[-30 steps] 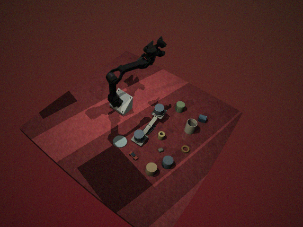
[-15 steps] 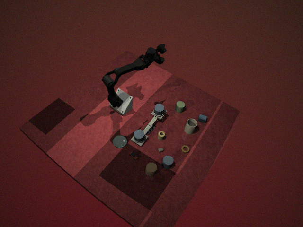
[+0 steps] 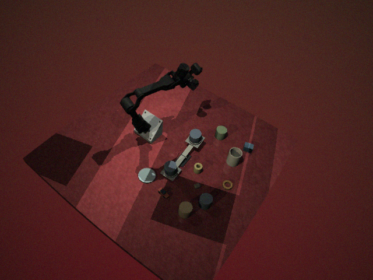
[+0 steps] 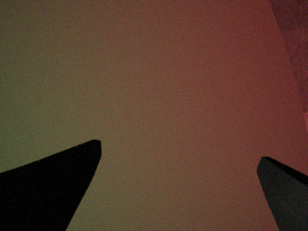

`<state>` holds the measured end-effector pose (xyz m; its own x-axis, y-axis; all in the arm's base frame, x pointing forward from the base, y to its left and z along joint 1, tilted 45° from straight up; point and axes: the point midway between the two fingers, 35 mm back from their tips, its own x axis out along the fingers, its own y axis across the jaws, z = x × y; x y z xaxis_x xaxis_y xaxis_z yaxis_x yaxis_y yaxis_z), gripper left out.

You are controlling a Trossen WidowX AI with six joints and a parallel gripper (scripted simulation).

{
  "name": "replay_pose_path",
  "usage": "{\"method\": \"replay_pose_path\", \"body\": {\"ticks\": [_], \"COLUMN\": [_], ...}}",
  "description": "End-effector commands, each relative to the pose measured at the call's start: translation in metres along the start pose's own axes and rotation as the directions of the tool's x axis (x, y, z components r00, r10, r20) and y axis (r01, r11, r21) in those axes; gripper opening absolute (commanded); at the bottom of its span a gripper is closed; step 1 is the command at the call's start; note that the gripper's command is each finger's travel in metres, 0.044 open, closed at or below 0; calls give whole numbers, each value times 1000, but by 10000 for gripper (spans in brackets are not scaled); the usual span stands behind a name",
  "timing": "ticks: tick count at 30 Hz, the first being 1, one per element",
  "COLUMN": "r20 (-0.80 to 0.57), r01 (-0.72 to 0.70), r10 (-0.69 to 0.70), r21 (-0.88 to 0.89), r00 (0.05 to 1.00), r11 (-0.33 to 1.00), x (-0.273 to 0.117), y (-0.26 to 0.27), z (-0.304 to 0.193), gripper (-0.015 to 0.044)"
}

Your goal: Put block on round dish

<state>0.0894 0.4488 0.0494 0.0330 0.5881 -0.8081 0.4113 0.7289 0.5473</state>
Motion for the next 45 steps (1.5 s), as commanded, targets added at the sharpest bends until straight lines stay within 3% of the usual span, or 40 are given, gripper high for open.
{"method": "replay_pose_path", "body": {"ticks": [1,12,23,34,45], "r20": [98,338,552,730,863], "r01": [50,232,466,706,894], "r10": [-44,-157,-251,-306,-307], "r21": [-57,-194,-292,-328,-296], "r00": [994,928,795,611,401], "r11": [997,953,835,628,337], "x": [-11,-46,-92,-147,-206], "y": [-12,-44,-74,-99,-117], "z": [18,59,97,128,151], "gripper": [440,440,440,440,440]}}
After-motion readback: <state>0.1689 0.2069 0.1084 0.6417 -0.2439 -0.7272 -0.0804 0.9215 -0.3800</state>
